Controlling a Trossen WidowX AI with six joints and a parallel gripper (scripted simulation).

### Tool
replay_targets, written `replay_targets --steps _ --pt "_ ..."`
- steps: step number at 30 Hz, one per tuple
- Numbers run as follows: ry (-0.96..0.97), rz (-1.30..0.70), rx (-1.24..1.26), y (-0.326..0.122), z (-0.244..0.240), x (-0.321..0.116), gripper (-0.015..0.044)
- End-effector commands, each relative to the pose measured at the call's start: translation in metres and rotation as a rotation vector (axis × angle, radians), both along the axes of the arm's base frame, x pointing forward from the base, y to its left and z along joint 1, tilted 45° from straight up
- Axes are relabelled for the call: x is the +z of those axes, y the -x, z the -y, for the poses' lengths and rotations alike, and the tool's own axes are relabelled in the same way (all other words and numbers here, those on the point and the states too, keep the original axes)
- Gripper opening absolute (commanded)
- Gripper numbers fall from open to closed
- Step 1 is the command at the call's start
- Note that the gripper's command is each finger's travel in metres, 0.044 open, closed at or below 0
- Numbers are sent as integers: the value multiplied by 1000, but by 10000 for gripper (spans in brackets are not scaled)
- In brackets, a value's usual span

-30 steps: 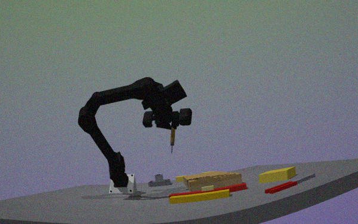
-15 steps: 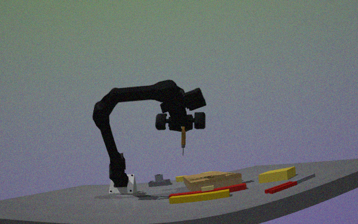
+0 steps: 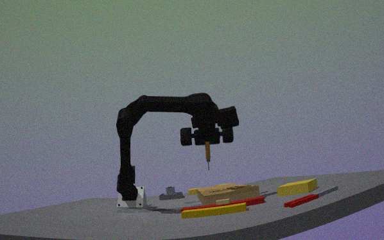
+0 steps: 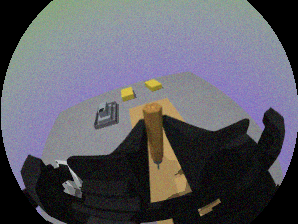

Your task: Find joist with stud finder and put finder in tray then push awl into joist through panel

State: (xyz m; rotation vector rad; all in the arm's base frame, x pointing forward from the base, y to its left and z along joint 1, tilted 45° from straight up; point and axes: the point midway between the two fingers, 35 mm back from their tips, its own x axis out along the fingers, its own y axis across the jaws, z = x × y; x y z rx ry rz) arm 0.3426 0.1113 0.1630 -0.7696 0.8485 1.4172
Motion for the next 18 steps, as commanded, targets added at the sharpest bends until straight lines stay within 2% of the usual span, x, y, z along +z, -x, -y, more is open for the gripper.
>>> replay_targets --steps 1,9,18 --pt "-34 0 36 -12 1 -6 0" --pt "-93 -10 101 -32 6 -25 0" --pt "-98 -11 106 -34 6 -27 0"
